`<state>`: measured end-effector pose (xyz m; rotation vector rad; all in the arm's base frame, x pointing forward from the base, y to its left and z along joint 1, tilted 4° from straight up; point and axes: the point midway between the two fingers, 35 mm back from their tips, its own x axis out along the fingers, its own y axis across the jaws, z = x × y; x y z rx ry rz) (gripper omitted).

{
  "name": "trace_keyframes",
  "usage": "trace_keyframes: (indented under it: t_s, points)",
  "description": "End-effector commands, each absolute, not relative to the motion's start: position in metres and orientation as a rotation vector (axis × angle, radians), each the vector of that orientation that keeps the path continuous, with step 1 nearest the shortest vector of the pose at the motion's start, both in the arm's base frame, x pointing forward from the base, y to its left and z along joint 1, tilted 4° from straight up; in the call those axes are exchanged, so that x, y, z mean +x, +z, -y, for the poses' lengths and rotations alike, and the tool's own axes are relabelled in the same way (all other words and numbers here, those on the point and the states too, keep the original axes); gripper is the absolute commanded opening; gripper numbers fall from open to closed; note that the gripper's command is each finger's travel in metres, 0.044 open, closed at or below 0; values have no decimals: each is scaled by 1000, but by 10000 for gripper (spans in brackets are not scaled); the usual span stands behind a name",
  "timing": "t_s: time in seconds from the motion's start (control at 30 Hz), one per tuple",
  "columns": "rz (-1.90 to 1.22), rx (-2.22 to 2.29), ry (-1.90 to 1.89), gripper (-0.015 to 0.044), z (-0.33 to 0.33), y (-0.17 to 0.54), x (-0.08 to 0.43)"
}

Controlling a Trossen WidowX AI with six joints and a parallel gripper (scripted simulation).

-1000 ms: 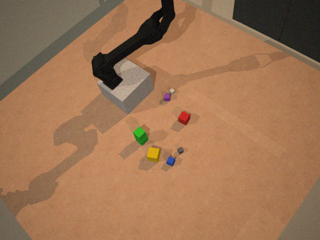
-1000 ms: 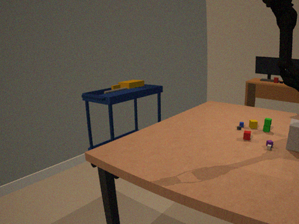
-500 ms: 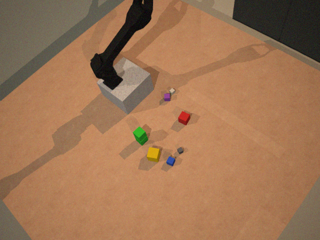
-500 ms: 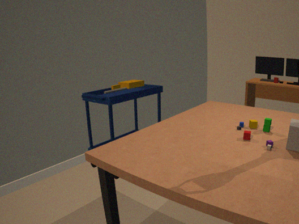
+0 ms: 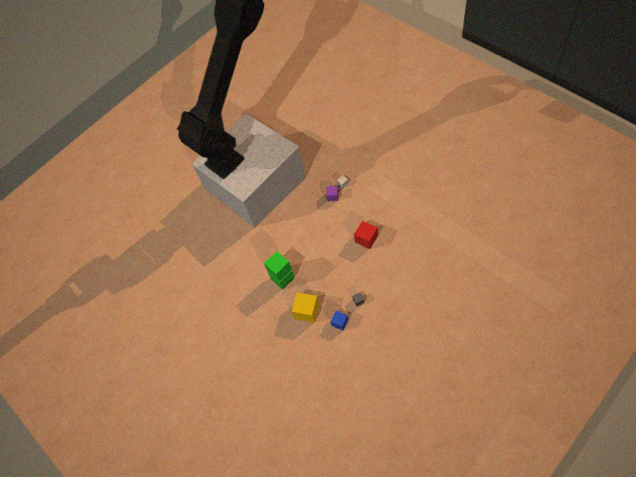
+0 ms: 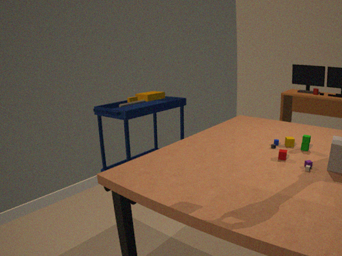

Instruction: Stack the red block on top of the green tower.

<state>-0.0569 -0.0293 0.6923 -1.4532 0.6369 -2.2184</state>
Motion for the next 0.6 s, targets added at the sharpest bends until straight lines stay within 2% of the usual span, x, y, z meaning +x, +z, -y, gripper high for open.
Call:
trace_keyframes:
  t_s: [0.0,0.27,0.57]
  points:
    - [-588,-1371,-2023,440,94,677,-42]
    - [-497,-1219,-1690,440,182,640,11]
    - [-473,-1056,-1340,440,243,583,96]
